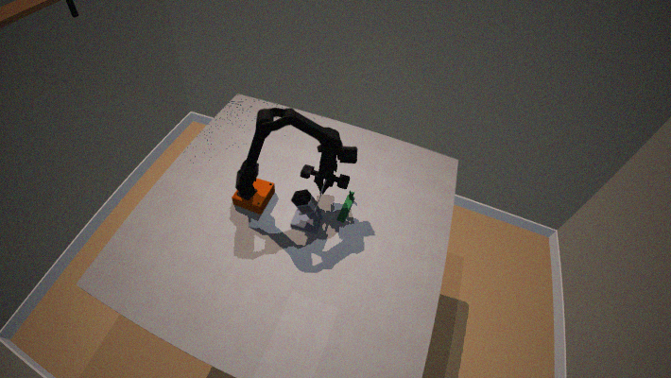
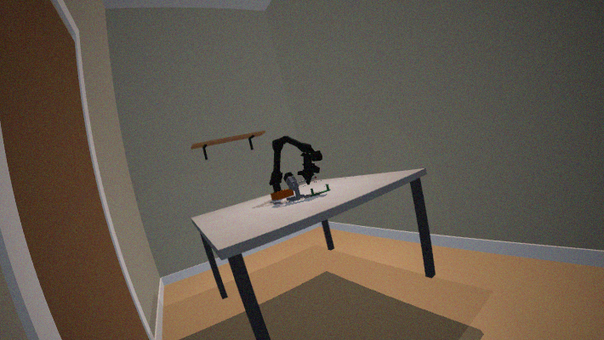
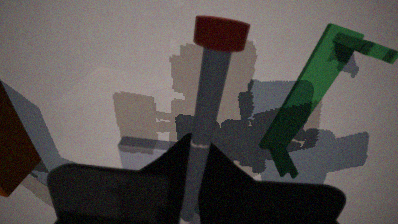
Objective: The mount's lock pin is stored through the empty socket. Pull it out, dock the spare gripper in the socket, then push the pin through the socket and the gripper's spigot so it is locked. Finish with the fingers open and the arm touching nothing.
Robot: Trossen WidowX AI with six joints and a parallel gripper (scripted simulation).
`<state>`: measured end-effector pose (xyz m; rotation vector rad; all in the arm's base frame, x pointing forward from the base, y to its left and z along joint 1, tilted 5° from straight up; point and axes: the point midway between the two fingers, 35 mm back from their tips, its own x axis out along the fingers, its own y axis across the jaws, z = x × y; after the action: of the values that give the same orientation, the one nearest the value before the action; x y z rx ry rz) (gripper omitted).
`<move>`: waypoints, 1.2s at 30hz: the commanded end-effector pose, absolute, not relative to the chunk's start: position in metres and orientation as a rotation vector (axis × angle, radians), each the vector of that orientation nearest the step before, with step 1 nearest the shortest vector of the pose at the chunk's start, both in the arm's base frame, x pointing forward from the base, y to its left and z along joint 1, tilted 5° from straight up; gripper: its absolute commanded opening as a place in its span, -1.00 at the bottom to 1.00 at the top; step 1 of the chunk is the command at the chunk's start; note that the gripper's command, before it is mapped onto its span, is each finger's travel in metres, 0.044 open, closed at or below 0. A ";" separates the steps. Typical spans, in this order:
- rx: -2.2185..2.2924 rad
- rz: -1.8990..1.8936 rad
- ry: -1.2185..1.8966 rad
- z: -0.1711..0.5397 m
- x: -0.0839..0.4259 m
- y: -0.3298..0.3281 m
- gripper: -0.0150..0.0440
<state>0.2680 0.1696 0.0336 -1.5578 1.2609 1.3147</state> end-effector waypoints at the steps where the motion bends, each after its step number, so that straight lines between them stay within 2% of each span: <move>1: -1.553 1.317 1.267 0.018 0.266 0.169 -0.49; 36: -1.549 1.322 1.271 0.017 0.273 0.149 -0.49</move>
<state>0.2708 0.1510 0.0175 -1.5459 1.2725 1.3217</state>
